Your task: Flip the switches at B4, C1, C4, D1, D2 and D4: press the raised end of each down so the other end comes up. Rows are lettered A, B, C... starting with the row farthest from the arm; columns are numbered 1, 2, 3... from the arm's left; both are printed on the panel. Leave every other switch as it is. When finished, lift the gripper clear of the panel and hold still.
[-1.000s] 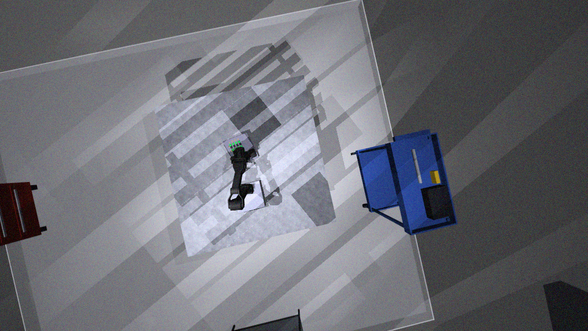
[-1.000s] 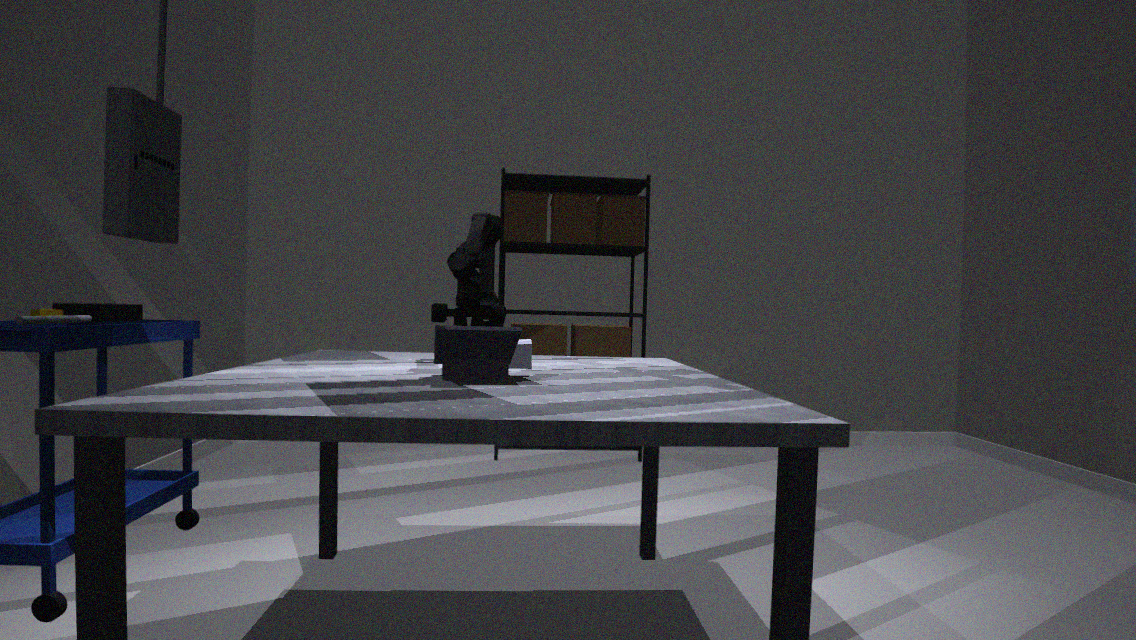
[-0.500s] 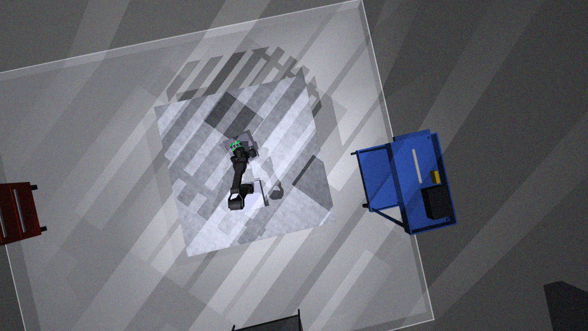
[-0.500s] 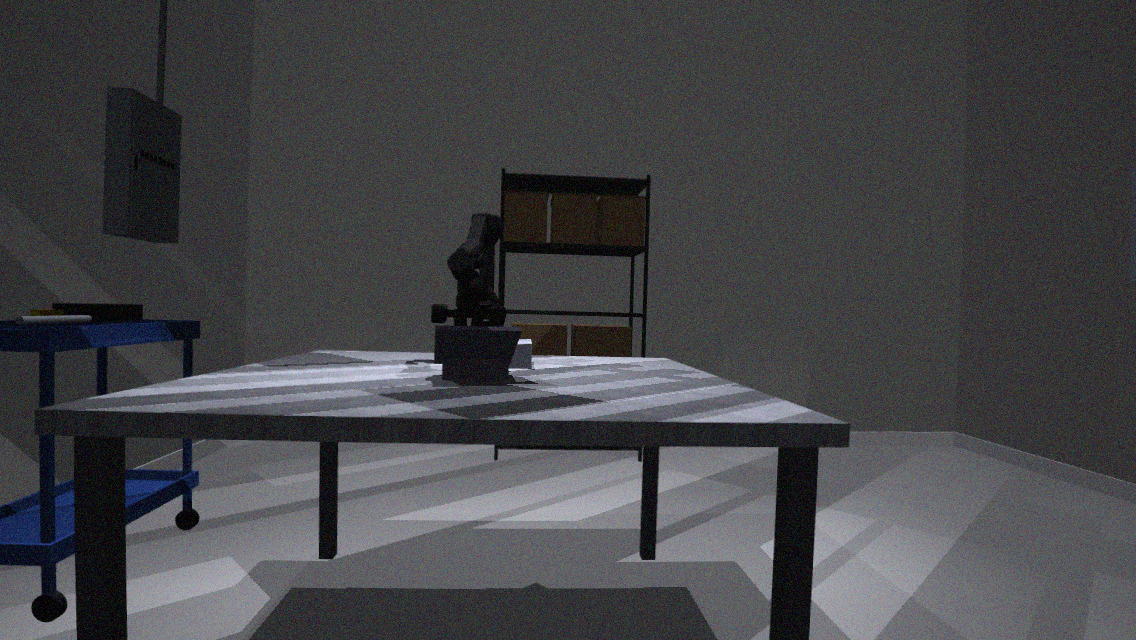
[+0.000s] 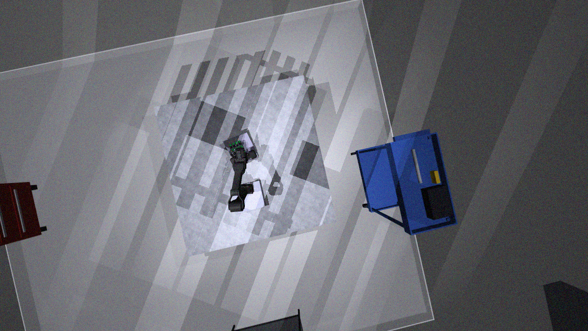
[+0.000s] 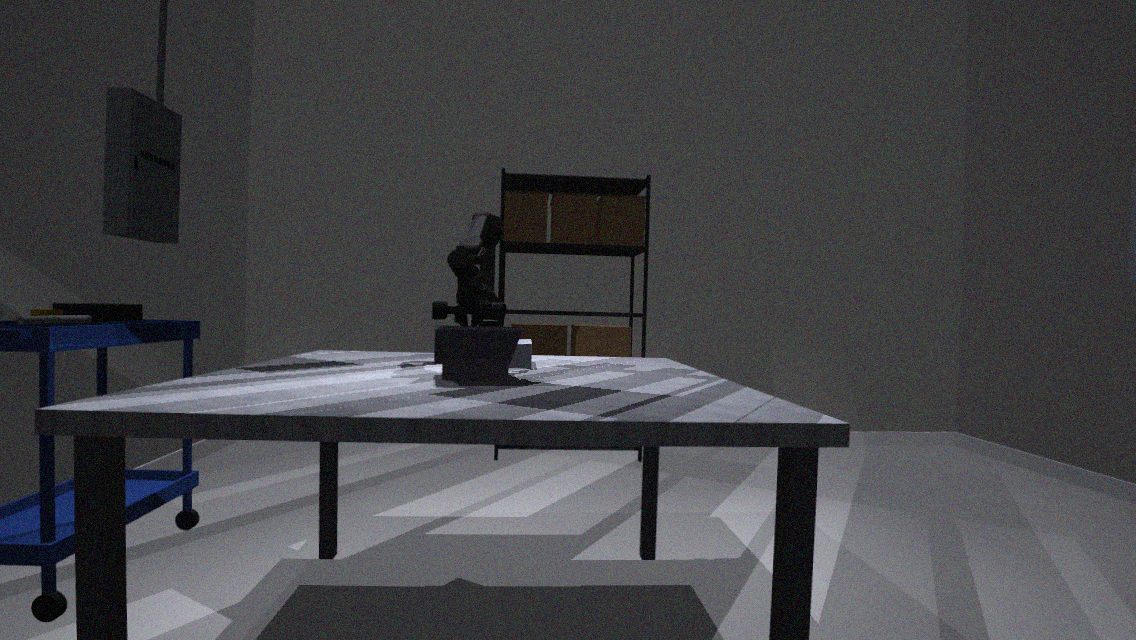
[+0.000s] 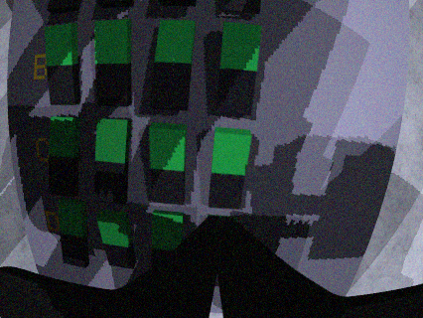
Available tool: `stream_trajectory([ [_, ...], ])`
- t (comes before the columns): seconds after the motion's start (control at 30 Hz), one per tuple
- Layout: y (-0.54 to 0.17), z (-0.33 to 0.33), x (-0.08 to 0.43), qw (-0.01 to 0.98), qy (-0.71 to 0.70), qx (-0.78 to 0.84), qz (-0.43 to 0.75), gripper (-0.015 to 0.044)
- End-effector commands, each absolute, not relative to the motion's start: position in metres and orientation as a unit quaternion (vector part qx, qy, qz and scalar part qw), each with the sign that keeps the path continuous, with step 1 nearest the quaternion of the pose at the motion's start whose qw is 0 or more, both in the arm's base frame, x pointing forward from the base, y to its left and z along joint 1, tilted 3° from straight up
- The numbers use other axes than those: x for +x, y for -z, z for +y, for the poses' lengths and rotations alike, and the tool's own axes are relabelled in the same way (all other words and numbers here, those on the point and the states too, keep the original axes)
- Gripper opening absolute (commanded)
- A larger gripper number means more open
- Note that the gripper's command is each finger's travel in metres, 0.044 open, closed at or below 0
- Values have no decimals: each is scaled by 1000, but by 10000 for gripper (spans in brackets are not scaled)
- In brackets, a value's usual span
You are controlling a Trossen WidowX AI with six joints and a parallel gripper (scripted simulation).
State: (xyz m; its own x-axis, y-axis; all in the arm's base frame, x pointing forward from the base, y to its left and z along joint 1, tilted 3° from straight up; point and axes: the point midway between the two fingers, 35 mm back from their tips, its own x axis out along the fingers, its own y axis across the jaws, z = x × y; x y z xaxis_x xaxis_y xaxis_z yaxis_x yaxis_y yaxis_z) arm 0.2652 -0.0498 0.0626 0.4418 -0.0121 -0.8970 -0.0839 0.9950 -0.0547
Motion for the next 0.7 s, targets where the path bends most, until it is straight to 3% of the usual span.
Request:
stream_trajectory([
  [0.0, -107, -50, 250, 850, -18, -50, 523, 0],
  [0.23, -109, -48, 248, 850, -18, -49, 524, 0],
  [0.67, -87, 19, 207, 849, -19, -47, 525, 0],
])
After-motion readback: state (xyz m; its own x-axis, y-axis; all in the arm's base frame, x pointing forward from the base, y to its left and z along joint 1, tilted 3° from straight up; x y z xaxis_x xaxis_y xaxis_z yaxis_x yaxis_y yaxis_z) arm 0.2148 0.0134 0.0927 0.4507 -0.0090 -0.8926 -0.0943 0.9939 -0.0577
